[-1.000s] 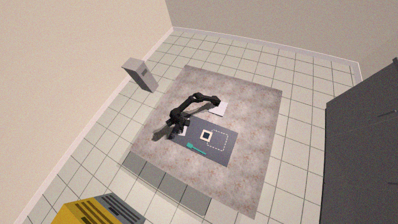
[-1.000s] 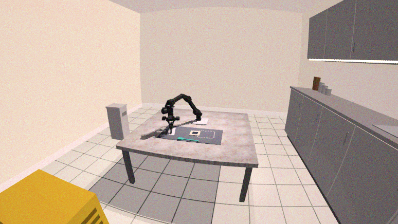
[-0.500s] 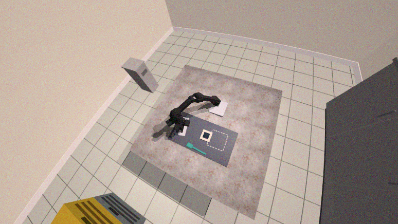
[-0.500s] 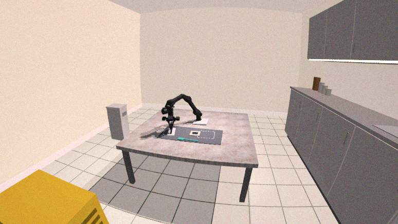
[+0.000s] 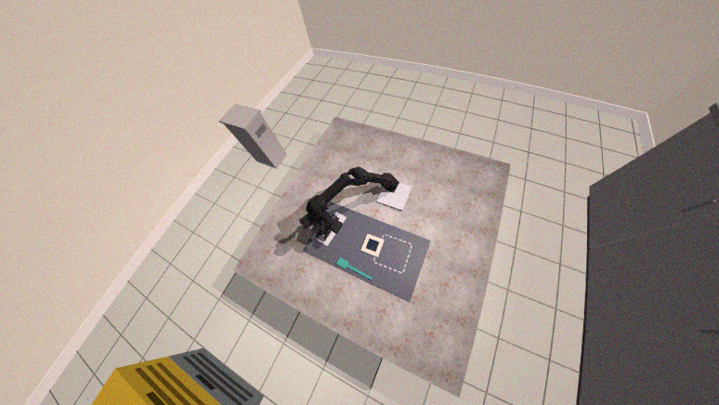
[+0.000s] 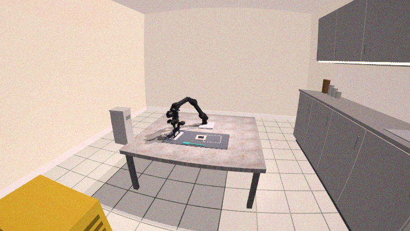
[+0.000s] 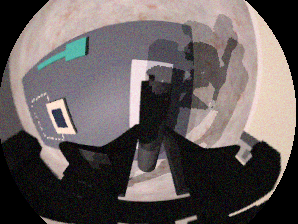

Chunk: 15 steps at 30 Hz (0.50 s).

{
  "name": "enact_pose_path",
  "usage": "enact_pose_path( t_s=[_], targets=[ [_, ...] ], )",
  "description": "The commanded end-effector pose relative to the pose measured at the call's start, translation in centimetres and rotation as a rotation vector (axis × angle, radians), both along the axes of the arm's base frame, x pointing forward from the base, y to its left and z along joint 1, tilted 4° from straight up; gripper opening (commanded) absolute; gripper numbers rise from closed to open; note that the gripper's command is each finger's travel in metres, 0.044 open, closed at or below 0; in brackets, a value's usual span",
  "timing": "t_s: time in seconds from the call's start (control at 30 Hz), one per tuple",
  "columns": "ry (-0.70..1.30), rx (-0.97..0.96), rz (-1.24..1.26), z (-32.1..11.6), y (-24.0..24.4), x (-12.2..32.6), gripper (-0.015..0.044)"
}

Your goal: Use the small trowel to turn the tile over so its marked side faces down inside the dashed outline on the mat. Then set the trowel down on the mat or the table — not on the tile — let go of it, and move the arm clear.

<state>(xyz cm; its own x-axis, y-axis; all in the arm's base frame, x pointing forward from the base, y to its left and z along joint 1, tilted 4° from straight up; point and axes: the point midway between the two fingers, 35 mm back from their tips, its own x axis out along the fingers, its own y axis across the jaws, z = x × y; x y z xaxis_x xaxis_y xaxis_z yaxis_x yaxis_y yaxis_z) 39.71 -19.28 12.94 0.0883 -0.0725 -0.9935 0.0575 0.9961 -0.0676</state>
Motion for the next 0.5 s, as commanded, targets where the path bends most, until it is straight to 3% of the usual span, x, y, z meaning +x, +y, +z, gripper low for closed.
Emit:
enact_pose_path(
  t_s=[0.0,0.47],
  targets=[
    [-0.009,0.012,-0.131,-0.06,-0.01,-0.01,0.013],
    [-0.039,0.049,-0.544,-0.05,-0.01,-0.01,0.013]
  ],
)
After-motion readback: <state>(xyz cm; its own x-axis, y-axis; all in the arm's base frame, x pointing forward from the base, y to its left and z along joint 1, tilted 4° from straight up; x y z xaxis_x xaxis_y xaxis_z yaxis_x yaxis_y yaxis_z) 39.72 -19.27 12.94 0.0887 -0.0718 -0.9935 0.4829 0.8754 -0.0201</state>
